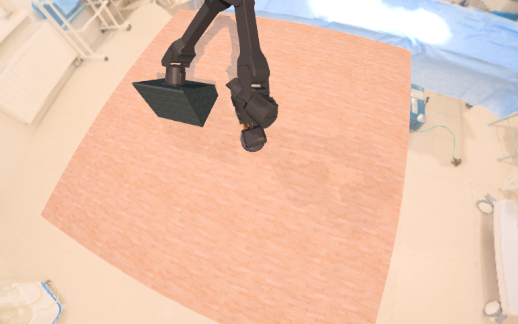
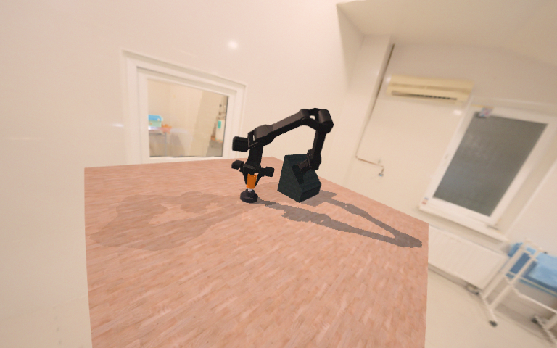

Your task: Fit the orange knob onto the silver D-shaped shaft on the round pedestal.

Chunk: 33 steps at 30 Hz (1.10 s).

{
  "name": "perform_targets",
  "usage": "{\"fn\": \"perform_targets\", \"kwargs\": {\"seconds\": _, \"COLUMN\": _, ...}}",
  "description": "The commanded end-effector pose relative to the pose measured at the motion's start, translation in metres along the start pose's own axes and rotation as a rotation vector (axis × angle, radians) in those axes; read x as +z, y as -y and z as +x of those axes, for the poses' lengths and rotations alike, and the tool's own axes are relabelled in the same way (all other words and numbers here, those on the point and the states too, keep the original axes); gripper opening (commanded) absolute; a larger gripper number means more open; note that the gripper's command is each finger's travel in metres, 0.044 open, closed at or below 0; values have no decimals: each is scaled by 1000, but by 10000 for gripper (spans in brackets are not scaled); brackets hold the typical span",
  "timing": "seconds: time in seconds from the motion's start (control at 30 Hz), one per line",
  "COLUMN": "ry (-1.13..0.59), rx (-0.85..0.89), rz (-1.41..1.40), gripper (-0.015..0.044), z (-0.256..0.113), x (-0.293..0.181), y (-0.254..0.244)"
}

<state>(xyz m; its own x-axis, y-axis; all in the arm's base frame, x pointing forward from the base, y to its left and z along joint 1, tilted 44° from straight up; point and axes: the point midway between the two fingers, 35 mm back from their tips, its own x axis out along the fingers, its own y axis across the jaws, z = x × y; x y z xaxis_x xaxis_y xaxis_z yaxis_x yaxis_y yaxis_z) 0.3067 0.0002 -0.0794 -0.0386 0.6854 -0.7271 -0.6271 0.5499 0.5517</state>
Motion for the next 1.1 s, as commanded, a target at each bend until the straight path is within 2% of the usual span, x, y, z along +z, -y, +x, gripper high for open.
{"fn": "perform_targets", "kwargs": {"seconds": 0.0, "ry": 2, "rx": -1, "rz": -6, "gripper": 0, "z": 1, "x": 0, "y": -1}}
{"fn": "perform_targets", "kwargs": {"seconds": 0.5, "ry": 1, "rx": -1, "rz": -6, "gripper": 0, "z": -3, "x": 1, "y": 1}}
{"fn": "perform_targets", "kwargs": {"seconds": 0.73, "ry": 1, "rx": -2, "rz": -205, "gripper": 0, "z": -3, "x": 1, "y": 3}}
{"fn": "perform_targets", "kwargs": {"seconds": 1.07, "ry": 1, "rx": -1, "rz": -216, "gripper": 0, "z": -1, "x": 1, "y": 2}}
